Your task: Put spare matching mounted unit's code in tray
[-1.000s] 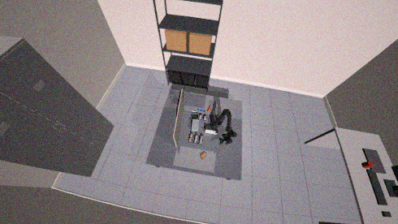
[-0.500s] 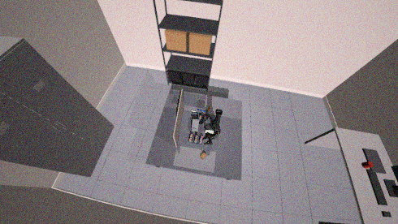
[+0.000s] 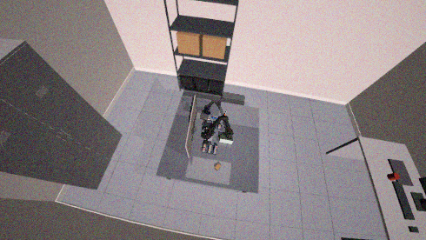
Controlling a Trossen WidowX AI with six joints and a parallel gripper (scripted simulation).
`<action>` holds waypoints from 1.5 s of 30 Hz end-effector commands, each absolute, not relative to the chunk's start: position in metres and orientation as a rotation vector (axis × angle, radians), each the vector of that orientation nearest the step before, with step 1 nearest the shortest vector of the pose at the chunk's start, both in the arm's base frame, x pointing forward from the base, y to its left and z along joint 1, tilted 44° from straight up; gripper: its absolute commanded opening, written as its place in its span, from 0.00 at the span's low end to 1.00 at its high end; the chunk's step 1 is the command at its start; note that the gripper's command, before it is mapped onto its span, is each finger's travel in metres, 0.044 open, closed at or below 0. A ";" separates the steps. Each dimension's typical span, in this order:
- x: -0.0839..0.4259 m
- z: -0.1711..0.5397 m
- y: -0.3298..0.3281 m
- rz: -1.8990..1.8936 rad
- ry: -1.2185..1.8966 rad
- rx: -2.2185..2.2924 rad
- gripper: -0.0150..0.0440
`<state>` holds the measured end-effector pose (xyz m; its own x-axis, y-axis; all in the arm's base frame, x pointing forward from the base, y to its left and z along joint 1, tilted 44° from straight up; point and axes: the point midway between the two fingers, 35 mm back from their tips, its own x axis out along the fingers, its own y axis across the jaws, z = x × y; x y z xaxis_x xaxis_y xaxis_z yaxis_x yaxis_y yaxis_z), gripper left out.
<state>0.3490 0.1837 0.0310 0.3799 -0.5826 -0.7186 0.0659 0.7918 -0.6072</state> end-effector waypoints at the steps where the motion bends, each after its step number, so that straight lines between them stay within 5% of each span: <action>1: 0.369 0.050 0.126 -0.530 1.274 -0.560 1.00; 7: 0.378 0.085 0.028 -0.639 1.546 -0.541 1.00; 27: 0.377 0.085 0.028 -0.627 1.562 -0.553 1.00; 40: 0.267 -0.031 0.166 0.634 1.823 -1.553 1.00; 45: 0.258 -0.037 0.170 0.713 1.820 -1.608 1.00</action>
<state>0.2632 0.1687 -0.0321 -0.0803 -0.6720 -0.7362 -0.9847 0.1681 -0.0461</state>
